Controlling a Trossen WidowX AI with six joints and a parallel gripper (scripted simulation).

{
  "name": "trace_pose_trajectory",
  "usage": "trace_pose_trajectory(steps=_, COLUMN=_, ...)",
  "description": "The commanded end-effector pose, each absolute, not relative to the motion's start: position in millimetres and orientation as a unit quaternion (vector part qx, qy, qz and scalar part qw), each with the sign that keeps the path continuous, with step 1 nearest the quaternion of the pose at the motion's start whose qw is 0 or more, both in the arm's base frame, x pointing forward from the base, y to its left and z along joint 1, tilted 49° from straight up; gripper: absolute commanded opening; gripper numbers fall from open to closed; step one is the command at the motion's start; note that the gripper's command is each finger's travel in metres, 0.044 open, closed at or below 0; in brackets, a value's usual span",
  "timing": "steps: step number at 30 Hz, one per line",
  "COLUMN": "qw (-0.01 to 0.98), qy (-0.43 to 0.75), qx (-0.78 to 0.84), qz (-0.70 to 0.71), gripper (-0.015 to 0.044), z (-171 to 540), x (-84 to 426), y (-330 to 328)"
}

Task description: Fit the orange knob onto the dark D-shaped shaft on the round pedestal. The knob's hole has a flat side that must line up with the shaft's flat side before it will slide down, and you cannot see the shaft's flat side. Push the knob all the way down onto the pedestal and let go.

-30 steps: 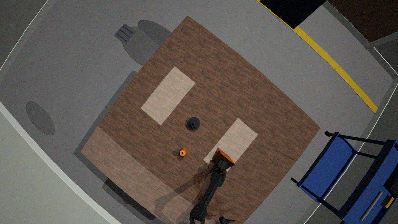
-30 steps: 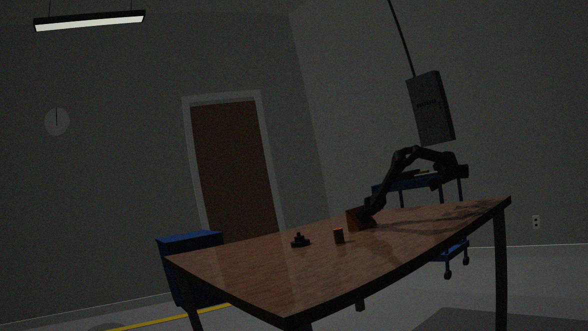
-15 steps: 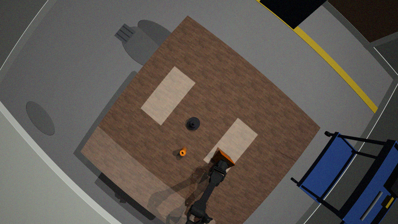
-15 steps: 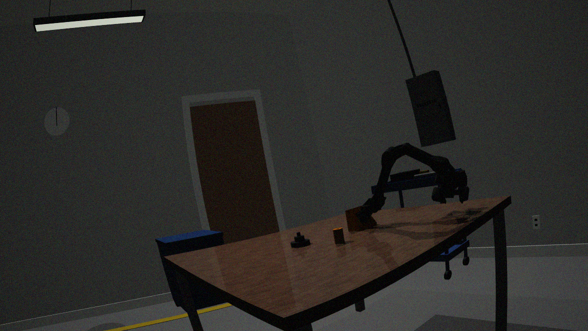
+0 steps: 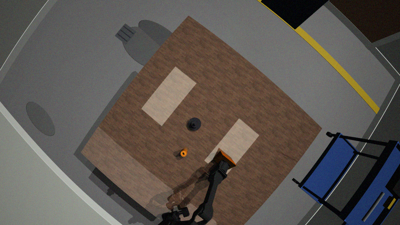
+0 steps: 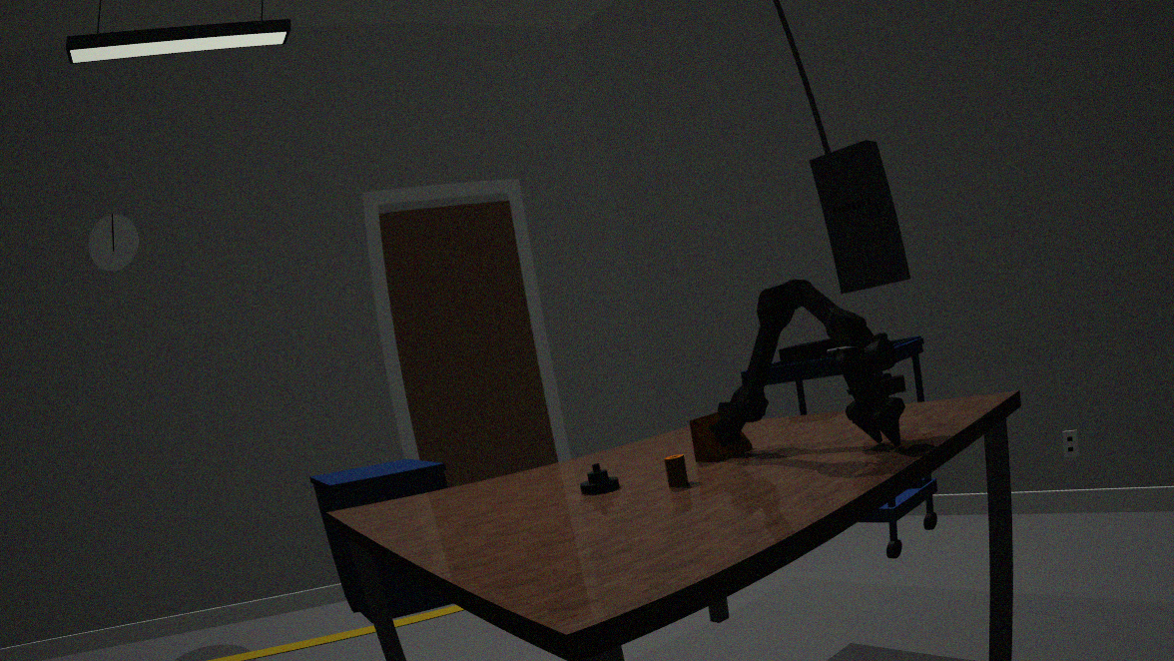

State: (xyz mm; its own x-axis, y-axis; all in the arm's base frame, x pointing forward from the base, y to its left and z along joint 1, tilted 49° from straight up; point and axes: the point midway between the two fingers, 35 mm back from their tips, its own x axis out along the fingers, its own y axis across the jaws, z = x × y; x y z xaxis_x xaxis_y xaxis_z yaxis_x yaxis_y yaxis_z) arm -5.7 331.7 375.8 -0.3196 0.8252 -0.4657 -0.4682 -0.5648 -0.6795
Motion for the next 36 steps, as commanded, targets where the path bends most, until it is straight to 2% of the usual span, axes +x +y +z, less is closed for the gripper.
trace_pose_trajectory(steps=1, qw=0.488, qy=-0.130, qx=-0.418, qz=0.755, gripper=0.0440, z=365, x=51, y=323)
trace_pose_trajectory(steps=10, qw=0.598, qy=0.130, qx=-0.376, qz=0.696, gripper=0.0440, z=297, x=165, y=272)
trace_pose_trajectory(steps=18, qw=0.668, qy=0.361, qx=-0.234, qz=0.607, gripper=0.0440, z=238, x=234, y=192)
trace_pose_trajectory(steps=27, qw=0.696, qy=0.546, qx=0.020, qz=0.465, gripper=0.0440, z=189, x=263, y=88)
trace_pose_trajectory(steps=36, qw=0.668, qy=0.610, qx=0.268, qz=0.332, gripper=0.0440, z=163, x=252, y=5)
